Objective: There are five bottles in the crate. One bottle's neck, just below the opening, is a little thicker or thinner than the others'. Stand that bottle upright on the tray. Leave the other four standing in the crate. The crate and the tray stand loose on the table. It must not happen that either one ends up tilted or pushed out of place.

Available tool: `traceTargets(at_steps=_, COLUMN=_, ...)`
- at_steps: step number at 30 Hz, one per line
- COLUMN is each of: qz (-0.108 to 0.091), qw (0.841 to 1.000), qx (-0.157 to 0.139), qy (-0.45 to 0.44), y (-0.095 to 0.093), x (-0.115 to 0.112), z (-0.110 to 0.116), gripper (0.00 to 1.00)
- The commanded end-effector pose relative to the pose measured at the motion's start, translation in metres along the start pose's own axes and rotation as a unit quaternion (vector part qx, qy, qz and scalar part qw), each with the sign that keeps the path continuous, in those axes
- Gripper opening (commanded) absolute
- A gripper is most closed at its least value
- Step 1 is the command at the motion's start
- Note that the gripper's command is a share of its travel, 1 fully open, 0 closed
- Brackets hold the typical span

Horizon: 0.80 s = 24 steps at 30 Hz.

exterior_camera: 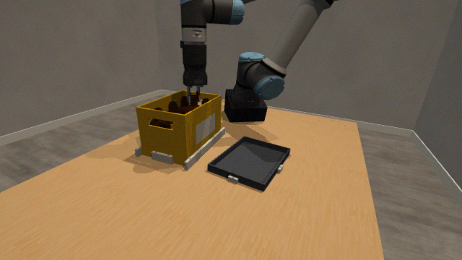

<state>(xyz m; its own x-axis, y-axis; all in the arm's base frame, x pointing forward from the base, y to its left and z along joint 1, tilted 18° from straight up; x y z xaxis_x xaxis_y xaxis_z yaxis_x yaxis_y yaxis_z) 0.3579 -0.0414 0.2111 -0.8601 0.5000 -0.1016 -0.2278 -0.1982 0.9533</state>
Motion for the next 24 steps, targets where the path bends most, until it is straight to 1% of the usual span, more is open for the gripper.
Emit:
traceTargets(at_steps=1, qz=-0.001, qw=1.0, qx=0.0, qy=0.0, y=0.0033, x=-0.0004, z=-0.0001, gripper=0.0)
traceTargets(at_steps=24, qz=-0.001, qw=1.0, qx=0.0, qy=0.0, y=0.0056, x=-0.0004, z=-0.0003, gripper=0.0)
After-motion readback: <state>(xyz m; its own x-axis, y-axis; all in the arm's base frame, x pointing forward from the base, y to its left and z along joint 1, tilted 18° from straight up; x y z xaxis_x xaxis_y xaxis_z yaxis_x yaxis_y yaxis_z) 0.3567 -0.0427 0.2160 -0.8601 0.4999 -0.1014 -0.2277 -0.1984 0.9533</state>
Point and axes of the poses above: the point where the finger pads meet when closed, its own y axis back along the fingers, its own x axis across the jaws, z = x × y, the point moved 4 cm from there along y, back along the fingers, and after that the axes turned 6 degrees about y, right-handed, at the moved point
